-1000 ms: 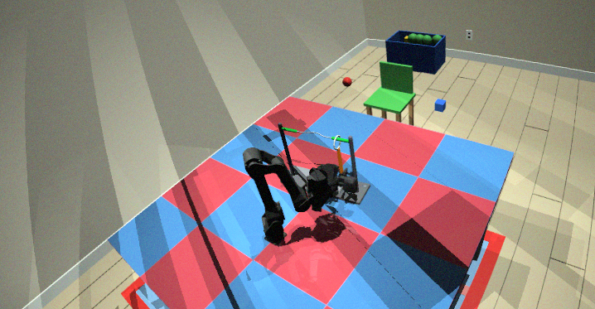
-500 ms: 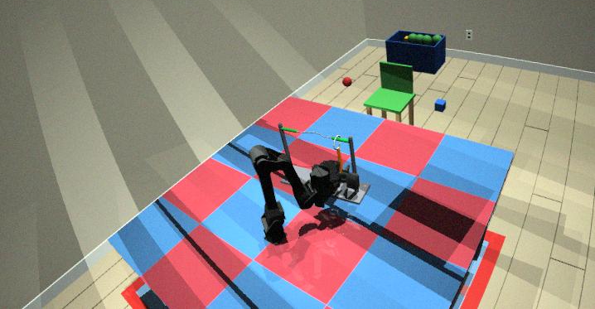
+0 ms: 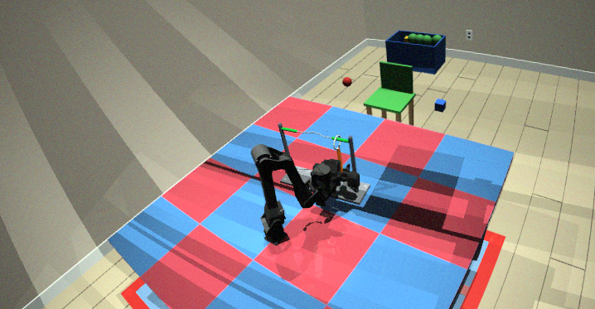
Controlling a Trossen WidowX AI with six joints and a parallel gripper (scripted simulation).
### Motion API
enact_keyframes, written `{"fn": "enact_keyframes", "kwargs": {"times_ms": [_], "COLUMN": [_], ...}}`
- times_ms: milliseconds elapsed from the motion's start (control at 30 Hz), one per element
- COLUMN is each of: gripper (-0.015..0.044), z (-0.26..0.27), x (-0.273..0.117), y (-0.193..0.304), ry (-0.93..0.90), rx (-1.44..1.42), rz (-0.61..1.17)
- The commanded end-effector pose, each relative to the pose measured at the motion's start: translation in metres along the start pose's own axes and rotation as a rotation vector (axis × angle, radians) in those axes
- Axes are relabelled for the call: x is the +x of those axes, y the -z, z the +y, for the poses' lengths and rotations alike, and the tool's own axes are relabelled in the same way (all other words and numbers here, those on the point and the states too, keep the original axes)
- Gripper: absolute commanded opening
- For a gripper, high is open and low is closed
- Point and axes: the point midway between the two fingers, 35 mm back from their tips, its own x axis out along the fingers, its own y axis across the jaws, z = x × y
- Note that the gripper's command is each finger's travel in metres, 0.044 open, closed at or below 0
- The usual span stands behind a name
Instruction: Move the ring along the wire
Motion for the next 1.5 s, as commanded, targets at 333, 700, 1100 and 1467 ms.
{"fn": "enact_keyframes", "kwargs": {"times_ms": [333,700,1100,1467], "gripper": [0.0107,-0.015,-0.015,-0.015], "z": [0.0,0.0,-0.001,-0.003], "x": [0.0,0.0,0.0,-0.001], "y": [0.0,0.0,-0.007,-0.016], "ry": [0.0,0.0,0.001,0.002], "rx": [0.0,0.0,0.0,-0.001], "rz": [0.0,0.0,0.0,-0.001]}}
